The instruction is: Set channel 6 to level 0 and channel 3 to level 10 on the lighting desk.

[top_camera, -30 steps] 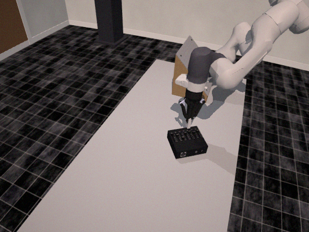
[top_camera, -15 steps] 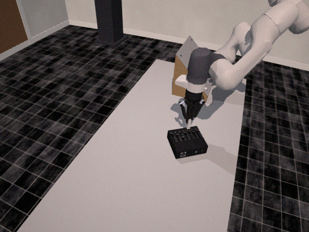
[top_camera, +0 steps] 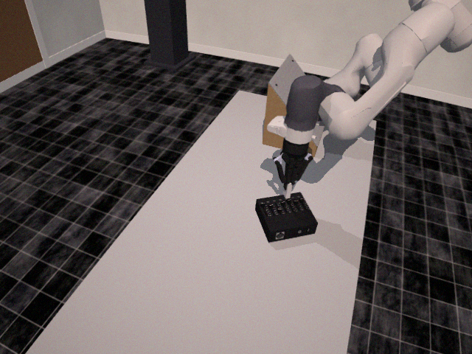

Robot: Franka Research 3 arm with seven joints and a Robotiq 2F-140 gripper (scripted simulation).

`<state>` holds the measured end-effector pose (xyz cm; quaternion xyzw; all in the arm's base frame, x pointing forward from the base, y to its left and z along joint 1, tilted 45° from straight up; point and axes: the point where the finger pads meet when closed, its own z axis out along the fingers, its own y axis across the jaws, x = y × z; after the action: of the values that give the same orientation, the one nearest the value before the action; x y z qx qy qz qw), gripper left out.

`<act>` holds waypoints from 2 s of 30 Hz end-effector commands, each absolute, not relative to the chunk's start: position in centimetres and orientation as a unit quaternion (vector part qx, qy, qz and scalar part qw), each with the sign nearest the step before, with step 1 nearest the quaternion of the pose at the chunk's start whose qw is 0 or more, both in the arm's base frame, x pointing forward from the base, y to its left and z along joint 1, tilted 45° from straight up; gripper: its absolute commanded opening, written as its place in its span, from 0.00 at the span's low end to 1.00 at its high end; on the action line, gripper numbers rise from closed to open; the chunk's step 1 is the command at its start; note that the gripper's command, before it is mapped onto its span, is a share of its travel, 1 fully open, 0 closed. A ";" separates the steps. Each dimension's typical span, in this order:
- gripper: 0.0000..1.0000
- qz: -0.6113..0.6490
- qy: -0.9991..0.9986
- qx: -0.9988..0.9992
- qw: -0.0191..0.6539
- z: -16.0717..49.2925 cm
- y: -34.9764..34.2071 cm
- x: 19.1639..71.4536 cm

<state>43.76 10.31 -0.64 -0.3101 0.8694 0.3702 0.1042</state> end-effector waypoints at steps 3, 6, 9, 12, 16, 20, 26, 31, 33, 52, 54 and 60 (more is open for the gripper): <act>0.00 0.369 0.869 -0.312 0.105 -0.8 10.5 43.7; 0.00 0.369 0.869 -0.312 0.105 -0.8 10.5 43.7; 0.00 0.369 0.869 -0.312 0.105 -0.8 10.5 43.7; 0.00 0.369 0.869 -0.312 0.105 -0.8 10.5 43.7; 0.00 0.369 0.869 -0.312 0.105 -0.8 10.5 43.7; 0.00 0.369 0.869 -0.312 0.105 -0.8 10.5 43.8; 0.00 0.369 0.869 -0.312 0.105 -0.8 10.5 43.8; 0.00 0.369 0.869 -0.312 0.105 -0.7 10.5 43.8; 0.00 0.369 0.869 -0.312 0.105 -0.7 10.5 43.9; 0.00 0.369 0.869 -0.312 0.105 -0.5 10.8 44.3; 0.00 0.369 0.869 -0.312 0.105 -0.5 10.8 44.3; 0.00 0.369 0.869 -0.312 0.105 -0.4 10.9 44.5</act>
<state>44.43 10.66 -0.40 -0.3131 0.8689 0.3682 0.1067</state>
